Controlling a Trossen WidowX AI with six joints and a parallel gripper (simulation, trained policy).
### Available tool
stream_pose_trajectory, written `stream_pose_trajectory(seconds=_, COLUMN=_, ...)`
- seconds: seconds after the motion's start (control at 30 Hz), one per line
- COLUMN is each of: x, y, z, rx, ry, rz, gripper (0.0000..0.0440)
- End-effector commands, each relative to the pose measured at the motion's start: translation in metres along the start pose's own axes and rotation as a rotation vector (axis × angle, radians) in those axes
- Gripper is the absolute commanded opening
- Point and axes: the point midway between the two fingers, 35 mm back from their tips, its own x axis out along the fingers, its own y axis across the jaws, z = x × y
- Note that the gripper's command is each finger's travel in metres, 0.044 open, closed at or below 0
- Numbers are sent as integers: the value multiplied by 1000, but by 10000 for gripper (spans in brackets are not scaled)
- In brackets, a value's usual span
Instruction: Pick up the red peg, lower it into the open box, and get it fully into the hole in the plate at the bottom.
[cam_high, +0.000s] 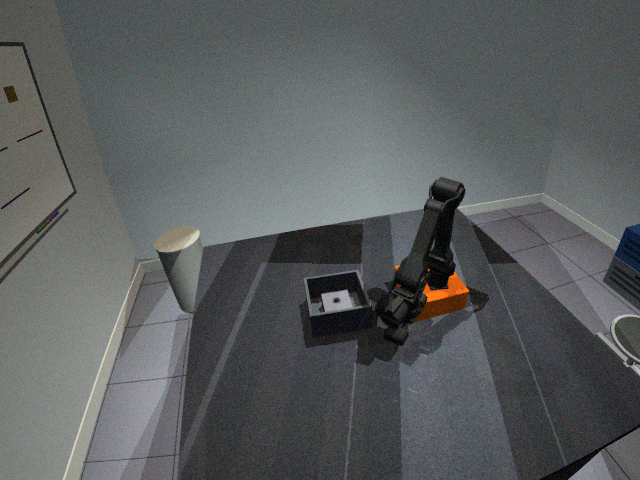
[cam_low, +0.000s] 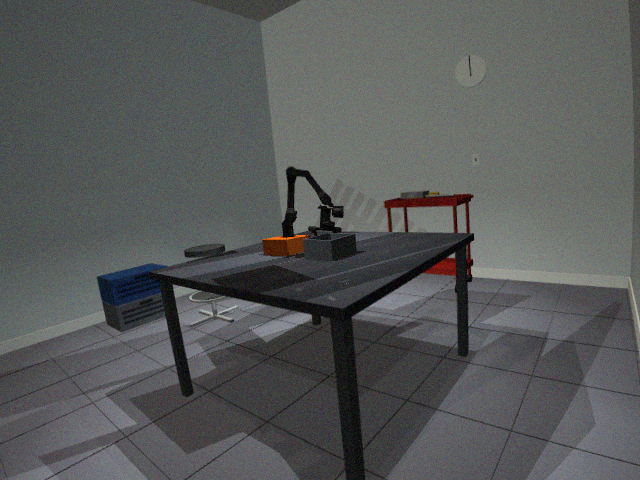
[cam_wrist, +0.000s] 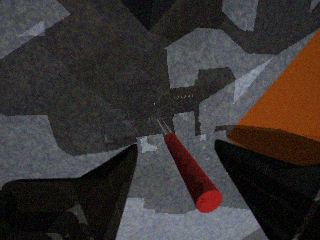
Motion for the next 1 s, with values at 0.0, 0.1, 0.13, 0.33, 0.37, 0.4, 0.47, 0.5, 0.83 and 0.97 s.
stream_pose_trajectory(seconds=0.0, x=11, y=-1, z=-1, rx=-8, ry=15, rz=-16, gripper=255)
stream_pose_trajectory(seconds=0.1, x=15, y=-1, z=-1, rx=-4, ry=21, rz=-29, gripper=176)
stream_pose_trajectory(seconds=0.13, x=15, y=0, z=-1, rx=-3, ry=23, rz=-34, gripper=150)
stream_pose_trajectory(seconds=0.33, x=19, y=1, z=-1, rx=10, ry=29, rz=-72, gripper=16)
stream_pose_trajectory(seconds=0.37, x=17, y=2, z=1, rx=8, ry=21, rz=-71, gripper=6)
stream_pose_trajectory(seconds=0.4, x=14, y=5, z=2, rx=7, ry=13, rz=-65, gripper=1)
stream_pose_trajectory(seconds=0.47, x=8, y=9, z=6, rx=4, ry=-2, rz=-55, gripper=0)
stream_pose_trajectory(seconds=0.5, x=5, y=12, z=7, rx=3, ry=-8, rz=-51, gripper=0)
stream_pose_trajectory(seconds=0.83, x=-35, y=26, z=24, rx=8, ry=-65, rz=-15, gripper=0)
stream_pose_trajectory(seconds=0.97, x=-52, y=29, z=33, rx=25, ry=-88, rz=-4, gripper=0)
